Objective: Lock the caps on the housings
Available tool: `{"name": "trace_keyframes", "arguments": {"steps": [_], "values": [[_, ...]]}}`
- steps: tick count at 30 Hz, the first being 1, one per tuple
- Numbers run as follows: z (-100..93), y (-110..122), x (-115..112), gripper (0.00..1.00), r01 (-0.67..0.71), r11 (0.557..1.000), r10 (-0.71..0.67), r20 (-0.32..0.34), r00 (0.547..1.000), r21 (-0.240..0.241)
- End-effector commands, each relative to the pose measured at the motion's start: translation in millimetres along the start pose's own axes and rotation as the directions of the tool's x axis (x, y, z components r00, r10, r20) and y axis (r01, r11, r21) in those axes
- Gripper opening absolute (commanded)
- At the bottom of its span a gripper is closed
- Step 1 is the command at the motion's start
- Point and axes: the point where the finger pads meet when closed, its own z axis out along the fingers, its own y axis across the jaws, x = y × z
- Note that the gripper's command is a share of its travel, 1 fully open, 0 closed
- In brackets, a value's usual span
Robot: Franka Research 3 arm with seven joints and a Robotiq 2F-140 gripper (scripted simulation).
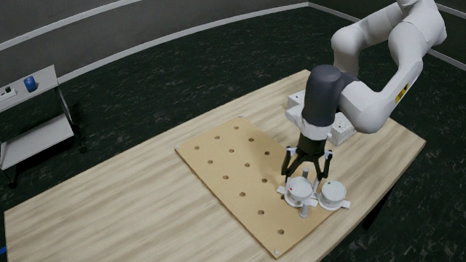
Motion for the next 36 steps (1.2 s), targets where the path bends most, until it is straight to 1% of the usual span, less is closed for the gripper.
{"name": "trace_keyframes", "arguments": {"steps": [1, 24, 25, 36], "values": [[4.0, 16.6, -0.8, 0.1, 0.004, 1.0, -0.005, -0.007, 1.0, -0.028], [4.0, 16.6, -0.8, 0.1, 0.004, 1.0, -0.005, -0.007, 1.0, -0.028], [4.0, 16.6, -0.8, 0.78, 0.004, 1.0, -0.005, -0.007, 1.0, -0.028], [4.0, 16.6, -0.8, 0.78, 0.004, 1.0, -0.005, -0.007, 1.0, -0.028]]}}
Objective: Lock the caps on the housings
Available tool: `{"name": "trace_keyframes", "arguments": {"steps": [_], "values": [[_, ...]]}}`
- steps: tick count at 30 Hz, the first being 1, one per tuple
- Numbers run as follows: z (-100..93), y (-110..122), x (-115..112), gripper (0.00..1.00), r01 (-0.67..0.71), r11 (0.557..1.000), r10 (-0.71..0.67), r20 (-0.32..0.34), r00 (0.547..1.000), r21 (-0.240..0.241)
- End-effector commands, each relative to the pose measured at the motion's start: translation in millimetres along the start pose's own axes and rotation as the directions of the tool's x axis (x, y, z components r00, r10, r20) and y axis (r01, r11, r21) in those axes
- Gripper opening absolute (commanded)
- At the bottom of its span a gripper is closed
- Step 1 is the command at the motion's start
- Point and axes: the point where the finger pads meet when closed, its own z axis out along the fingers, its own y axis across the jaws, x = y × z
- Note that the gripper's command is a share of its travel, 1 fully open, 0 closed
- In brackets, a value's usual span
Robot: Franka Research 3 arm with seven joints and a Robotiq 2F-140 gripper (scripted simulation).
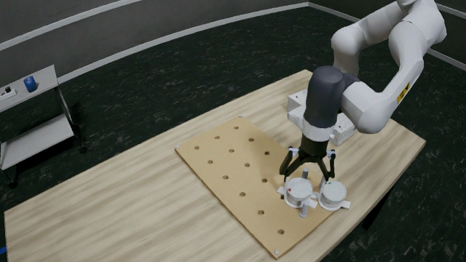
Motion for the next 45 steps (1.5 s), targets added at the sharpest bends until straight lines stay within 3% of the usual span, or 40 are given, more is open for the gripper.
{"name": "trace_keyframes", "arguments": {"steps": [1, 29, 45], "values": [[2.1, 7, 0, 0.78, -0.001, 1.0, 0.001, -0.005, 1.0, -0.014], [1.2, 7, 0, 0.78, -0.001, 1.0, 0.001, -0.005, 1.0, -0.014], [-13.2, 7, 0, 0.78, -0.001, 1.0, 0.001, -0.005, 1.0, -0.014]]}}
